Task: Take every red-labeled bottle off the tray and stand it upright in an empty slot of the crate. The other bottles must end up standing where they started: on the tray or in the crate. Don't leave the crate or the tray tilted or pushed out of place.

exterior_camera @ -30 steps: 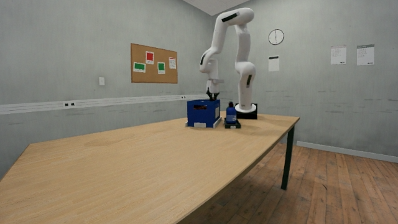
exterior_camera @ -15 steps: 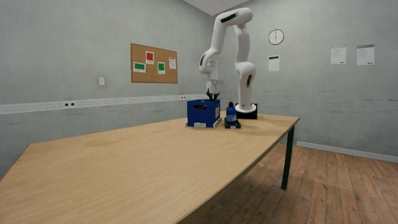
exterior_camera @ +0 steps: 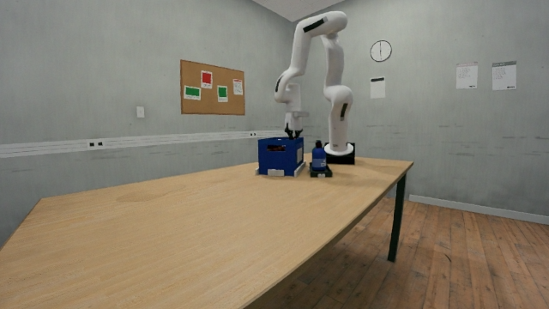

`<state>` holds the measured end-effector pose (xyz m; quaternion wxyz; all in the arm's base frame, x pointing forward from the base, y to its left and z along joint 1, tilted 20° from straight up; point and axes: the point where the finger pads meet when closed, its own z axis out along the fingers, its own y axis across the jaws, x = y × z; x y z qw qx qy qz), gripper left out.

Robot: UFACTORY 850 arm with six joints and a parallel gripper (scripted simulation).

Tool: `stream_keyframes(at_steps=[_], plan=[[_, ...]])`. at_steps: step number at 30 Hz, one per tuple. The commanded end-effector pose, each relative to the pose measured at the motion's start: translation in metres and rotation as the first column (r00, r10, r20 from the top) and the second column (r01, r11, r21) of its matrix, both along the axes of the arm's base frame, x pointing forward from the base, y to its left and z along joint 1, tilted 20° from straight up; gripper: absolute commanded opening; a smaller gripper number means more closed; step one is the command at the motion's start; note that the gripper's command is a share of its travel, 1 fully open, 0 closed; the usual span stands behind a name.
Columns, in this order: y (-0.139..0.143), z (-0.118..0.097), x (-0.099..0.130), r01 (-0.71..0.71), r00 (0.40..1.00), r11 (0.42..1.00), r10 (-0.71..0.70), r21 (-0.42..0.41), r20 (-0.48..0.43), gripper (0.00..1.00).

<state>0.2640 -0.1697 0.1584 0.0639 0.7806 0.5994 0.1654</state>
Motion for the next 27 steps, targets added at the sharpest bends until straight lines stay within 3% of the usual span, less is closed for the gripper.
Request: stream_keyframes(at_steps=[1,27], plan=[[-0.0005,-0.0007,0.001,0.0,1.0,1.0,0.0,-0.001,0.002,0.0],[-0.0002,-0.0032,0.0018,0.0,1.0,1.0,0.0,-0.001,0.002,0.0]])
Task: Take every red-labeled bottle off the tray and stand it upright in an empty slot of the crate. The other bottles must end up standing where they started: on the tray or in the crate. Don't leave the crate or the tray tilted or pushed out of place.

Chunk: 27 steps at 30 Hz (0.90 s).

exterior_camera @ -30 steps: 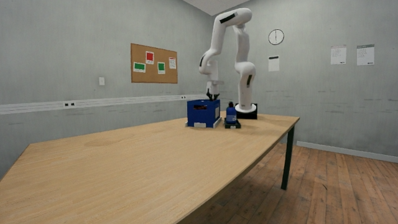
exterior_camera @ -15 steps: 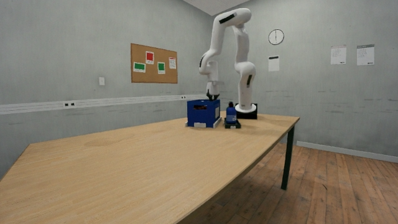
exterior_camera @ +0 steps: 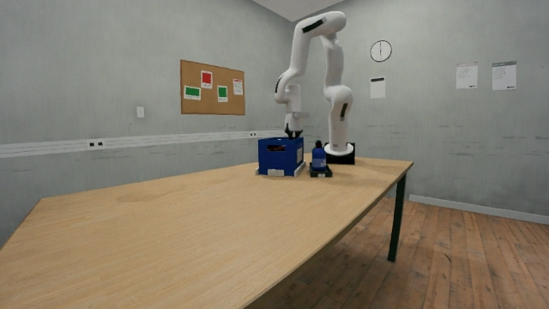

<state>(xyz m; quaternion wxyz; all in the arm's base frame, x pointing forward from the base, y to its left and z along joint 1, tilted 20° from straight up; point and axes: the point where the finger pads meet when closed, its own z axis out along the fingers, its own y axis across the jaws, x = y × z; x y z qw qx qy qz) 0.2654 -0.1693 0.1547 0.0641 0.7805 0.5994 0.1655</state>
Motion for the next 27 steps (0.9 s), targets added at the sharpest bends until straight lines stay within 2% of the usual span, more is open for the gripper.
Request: stream_keyframes(at_steps=[1,9,10,27], plan=[[-0.0006,0.0005,0.0005,0.0,1.0,1.0,0.0,-0.001,0.001,0.0],[-0.0006,0.0005,0.0005,0.0,1.0,1.0,0.0,-0.001,0.001,0.0],[-0.0006,0.0005,0.0005,0.0,1.0,1.0,0.0,-0.001,0.001,0.66],[-0.0006,0.0005,0.0005,0.0,1.0,1.0,0.0,-0.001,0.001,0.66]])
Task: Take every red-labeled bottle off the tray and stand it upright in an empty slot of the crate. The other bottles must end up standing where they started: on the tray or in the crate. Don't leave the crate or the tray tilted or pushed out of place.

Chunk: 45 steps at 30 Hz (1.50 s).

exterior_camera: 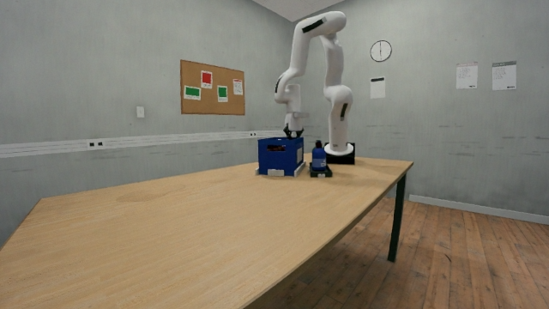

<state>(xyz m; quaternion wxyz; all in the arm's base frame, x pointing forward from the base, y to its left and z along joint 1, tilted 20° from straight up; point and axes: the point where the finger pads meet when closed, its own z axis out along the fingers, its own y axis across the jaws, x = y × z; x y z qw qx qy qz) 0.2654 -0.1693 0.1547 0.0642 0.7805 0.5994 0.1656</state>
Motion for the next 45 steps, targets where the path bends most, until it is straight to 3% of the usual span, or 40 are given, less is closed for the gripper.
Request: stream_keyframes(at_steps=[1,45], plan=[[-0.0006,0.0005,0.0005,0.0,1.0,1.0,0.0,-0.001,0.001,0.66],[-0.0015,0.0092,-0.0027,0.0,1.0,1.0,0.0,-0.001,0.001,0.66]])
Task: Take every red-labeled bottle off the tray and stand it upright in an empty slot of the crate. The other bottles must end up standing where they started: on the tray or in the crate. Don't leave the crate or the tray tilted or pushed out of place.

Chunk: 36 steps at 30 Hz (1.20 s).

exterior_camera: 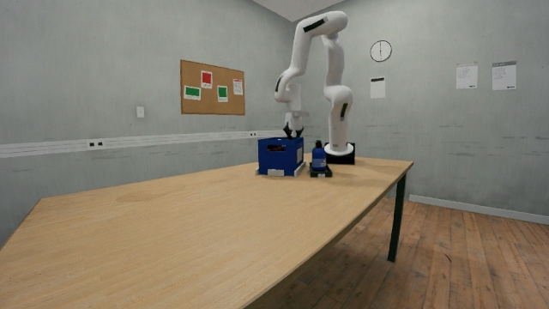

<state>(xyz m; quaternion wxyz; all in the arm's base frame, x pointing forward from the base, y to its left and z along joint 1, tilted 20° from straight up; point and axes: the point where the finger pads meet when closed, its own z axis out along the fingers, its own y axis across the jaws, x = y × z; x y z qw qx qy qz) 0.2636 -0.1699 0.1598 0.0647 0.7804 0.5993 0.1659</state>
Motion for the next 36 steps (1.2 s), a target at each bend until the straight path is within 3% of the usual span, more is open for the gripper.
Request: stream_keyframes(at_steps=[1,36], plan=[[-0.001,0.005,-0.001,0.0,1.0,1.0,0.0,-0.001,0.0,0.66],[-0.008,0.069,-0.024,0.0,1.0,1.0,0.0,-0.001,0.0,0.66]])
